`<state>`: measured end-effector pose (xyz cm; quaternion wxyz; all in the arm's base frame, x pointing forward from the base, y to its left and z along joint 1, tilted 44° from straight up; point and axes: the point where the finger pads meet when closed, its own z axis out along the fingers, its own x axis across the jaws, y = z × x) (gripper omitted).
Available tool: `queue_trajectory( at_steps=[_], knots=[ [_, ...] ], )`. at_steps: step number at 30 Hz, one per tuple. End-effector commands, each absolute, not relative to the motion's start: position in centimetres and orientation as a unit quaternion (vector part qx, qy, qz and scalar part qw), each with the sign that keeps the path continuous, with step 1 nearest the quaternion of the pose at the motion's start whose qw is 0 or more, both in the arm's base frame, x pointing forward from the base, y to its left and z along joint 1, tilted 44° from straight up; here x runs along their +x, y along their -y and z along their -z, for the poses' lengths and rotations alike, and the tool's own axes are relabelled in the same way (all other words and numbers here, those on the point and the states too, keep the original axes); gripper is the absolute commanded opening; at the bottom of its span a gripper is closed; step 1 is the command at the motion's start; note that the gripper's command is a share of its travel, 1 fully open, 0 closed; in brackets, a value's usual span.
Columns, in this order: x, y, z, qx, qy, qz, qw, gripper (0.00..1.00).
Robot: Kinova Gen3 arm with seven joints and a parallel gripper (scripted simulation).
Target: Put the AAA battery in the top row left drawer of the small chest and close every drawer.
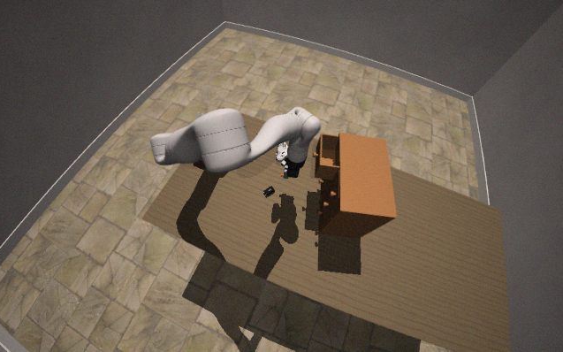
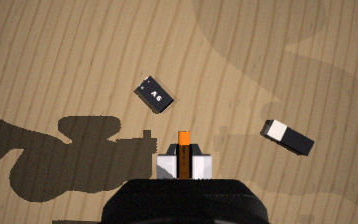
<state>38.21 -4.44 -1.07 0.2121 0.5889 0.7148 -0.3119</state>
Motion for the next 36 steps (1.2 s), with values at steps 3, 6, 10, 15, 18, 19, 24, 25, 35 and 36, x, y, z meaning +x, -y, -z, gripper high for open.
queue_trajectory(
  at_steps=[3, 6, 10, 15, 18, 19, 24, 25, 35, 36],
  knots=[
    [38.6, 3.3, 0.2, 0.589, -0.717, 0.306, 0.214, 0.24],
    [38.6, 3.0, -0.2, 0.589, -0.717, 0.306, 0.214, 0.24],
    [38.7, 2.3, -0.8, 0.589, -0.717, 0.306, 0.214, 0.24],
    [38.8, 1.0, -2.2, 0.589, -0.717, 0.306, 0.214, 0.24],
    [38.9, 0.1, -3.2, 0.589, -0.717, 0.306, 0.214, 0.24],
    [38.9, -0.3, -3.5, 0.589, -0.717, 0.306, 0.214, 0.24],
    [39.0, -1.3, -4.6, 0.589, -0.717, 0.306, 0.214, 0.24],
    [39.0, -1.6, -4.9, 0.589, -0.717, 0.306, 0.214, 0.24],
    [39.3, -5.2, -8.6, 0.589, -0.717, 0.306, 0.214, 0.24],
    [39.3, -5.5, -9.0, 0.589, -0.717, 0.306, 0.214, 0.24]
  ],
)
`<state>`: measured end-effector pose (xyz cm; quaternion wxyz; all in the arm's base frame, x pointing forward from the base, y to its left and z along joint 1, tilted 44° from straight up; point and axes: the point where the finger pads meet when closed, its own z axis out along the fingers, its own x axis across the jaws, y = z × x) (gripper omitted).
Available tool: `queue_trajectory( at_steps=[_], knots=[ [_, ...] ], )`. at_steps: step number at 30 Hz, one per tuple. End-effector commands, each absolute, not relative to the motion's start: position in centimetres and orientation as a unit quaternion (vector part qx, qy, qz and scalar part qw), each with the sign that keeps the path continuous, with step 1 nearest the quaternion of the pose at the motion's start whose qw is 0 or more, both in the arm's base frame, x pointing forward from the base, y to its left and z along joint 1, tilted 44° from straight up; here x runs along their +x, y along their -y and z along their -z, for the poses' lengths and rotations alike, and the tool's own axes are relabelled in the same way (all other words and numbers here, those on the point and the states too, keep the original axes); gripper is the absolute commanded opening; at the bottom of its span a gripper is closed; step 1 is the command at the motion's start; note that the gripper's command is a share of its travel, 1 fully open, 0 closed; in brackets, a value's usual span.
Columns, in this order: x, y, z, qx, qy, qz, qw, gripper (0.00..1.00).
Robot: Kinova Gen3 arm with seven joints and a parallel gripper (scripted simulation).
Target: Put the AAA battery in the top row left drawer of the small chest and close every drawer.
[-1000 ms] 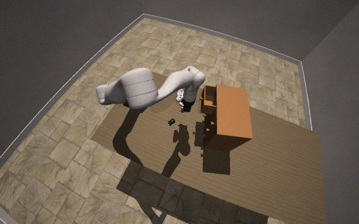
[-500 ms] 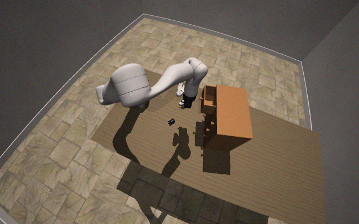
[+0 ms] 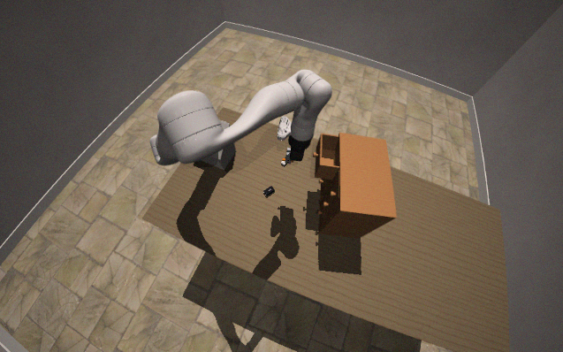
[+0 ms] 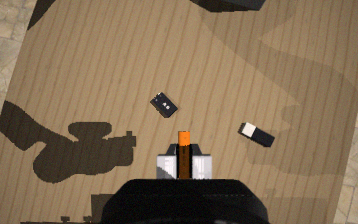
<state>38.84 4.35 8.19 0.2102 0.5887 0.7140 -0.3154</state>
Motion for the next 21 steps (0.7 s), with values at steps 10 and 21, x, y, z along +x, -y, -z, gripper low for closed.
queue_trajectory(
  at_steps=[10, 21],
  knots=[
    [39.6, -8.1, -11.7, 0.589, -0.717, 0.306, 0.214, 0.24],
    [39.8, -10.5, -14.1, 0.589, -0.717, 0.306, 0.214, 0.24]
  ],
)
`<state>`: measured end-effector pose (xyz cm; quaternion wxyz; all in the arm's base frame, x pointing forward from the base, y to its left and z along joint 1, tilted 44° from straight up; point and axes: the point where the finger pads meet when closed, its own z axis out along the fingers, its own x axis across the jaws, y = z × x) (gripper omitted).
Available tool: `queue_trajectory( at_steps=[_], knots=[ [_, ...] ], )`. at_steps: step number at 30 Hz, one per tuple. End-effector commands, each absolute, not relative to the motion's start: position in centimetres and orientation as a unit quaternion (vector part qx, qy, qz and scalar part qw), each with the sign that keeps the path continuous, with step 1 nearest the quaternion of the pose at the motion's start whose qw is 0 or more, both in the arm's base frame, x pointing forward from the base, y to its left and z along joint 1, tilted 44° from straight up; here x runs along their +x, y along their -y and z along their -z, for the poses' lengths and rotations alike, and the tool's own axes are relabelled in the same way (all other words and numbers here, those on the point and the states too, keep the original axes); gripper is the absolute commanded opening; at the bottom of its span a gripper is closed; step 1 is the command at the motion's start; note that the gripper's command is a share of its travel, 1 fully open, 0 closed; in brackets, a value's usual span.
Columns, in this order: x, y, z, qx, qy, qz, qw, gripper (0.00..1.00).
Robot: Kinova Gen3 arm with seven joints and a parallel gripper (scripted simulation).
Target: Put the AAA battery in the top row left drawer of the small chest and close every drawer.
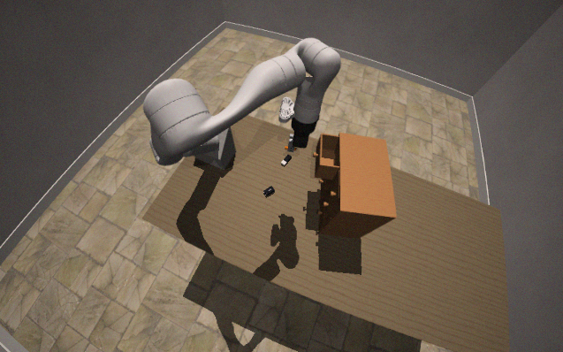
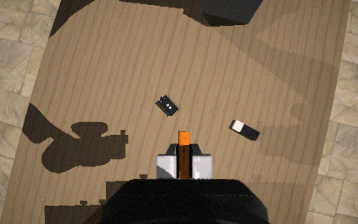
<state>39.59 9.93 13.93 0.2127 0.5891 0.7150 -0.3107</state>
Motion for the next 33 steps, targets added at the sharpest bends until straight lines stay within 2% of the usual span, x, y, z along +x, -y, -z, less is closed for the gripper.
queue_trajectory(
  at_steps=[1, 33],
  knots=[
    [39.8, -10.5, -14.1, 0.589, -0.717, 0.306, 0.214, 0.24],
    [39.9, -11.9, -15.7, 0.587, -0.719, 0.300, 0.221, 0.24]
  ],
)
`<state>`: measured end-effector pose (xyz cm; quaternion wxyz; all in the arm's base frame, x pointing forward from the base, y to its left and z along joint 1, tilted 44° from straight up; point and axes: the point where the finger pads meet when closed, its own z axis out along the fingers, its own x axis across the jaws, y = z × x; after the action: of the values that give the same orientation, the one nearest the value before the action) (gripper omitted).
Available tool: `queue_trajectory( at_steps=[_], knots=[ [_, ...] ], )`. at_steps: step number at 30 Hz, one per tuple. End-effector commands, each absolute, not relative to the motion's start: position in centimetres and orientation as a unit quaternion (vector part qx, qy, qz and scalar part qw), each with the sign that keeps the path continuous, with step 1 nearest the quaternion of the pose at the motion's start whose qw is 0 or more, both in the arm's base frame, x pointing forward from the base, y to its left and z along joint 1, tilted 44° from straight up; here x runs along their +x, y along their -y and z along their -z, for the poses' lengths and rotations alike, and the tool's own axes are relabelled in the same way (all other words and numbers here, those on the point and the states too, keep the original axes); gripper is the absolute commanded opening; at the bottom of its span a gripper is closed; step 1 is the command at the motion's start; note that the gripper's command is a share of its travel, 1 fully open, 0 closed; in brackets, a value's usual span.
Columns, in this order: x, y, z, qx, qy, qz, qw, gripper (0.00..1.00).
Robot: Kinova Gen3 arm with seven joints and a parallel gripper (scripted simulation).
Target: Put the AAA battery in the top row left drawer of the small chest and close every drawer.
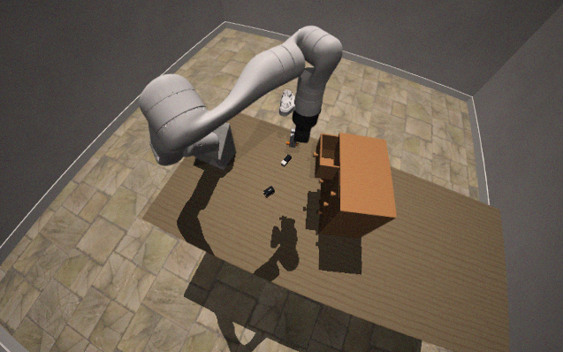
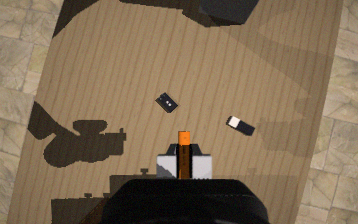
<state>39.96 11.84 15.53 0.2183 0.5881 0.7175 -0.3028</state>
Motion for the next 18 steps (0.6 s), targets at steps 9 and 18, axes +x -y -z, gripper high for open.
queue_trajectory(
  at_steps=[9, 18],
  knots=[
    [39.84, -11.86, -15.67, 0.579, -0.729, 0.274, 0.242, 0.24],
    [39.66, -11.77, -15.65, 0.556, -0.750, 0.210, 0.291, 0.24]
  ],
)
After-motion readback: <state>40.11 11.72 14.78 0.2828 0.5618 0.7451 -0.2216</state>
